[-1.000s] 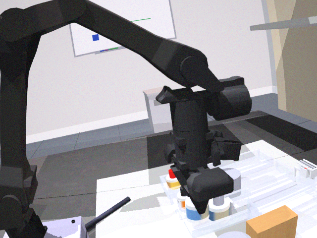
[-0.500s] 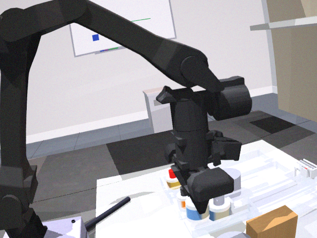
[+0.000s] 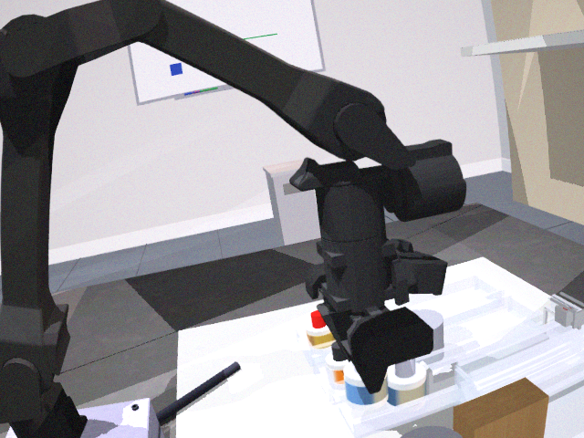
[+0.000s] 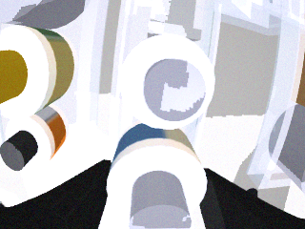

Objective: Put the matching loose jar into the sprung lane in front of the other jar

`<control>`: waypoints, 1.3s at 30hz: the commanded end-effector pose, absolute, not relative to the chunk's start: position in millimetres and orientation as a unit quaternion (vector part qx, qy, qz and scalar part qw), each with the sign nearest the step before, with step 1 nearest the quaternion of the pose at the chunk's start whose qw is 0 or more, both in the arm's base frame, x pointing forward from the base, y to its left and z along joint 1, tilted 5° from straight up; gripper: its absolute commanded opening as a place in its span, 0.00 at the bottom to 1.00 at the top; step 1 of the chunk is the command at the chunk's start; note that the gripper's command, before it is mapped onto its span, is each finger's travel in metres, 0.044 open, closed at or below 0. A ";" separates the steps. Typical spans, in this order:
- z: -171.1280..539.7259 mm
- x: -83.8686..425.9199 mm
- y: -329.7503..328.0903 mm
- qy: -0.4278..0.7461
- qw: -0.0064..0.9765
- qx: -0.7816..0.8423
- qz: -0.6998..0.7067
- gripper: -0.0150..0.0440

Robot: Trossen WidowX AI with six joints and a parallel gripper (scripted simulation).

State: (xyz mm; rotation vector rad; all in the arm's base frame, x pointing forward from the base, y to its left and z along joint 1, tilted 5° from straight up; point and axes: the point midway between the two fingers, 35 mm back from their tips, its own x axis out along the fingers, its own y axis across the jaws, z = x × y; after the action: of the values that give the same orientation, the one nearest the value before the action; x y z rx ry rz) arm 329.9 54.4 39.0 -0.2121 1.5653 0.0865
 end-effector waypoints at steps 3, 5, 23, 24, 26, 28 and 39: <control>41.9 337.5 55.8 0.694 0.712 -0.095 0.040 0.25; 41.7 337.6 55.8 0.694 0.712 -0.095 0.040 0.25; 36.7 337.8 55.4 0.694 0.712 -0.095 0.040 0.25; 36.4 337.8 55.4 0.694 0.712 -0.095 0.040 0.25; 35.8 337.8 55.3 0.694 0.712 -0.095 0.040 0.25; 35.2 337.8 55.3 0.694 0.712 -0.095 0.040 0.25; 31.9 337.6 55.0 0.694 0.712 -0.095 0.040 0.25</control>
State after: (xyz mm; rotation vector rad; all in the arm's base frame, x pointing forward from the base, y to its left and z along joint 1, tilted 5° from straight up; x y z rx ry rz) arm 333.6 54.5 32.8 -0.2102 1.5572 0.0861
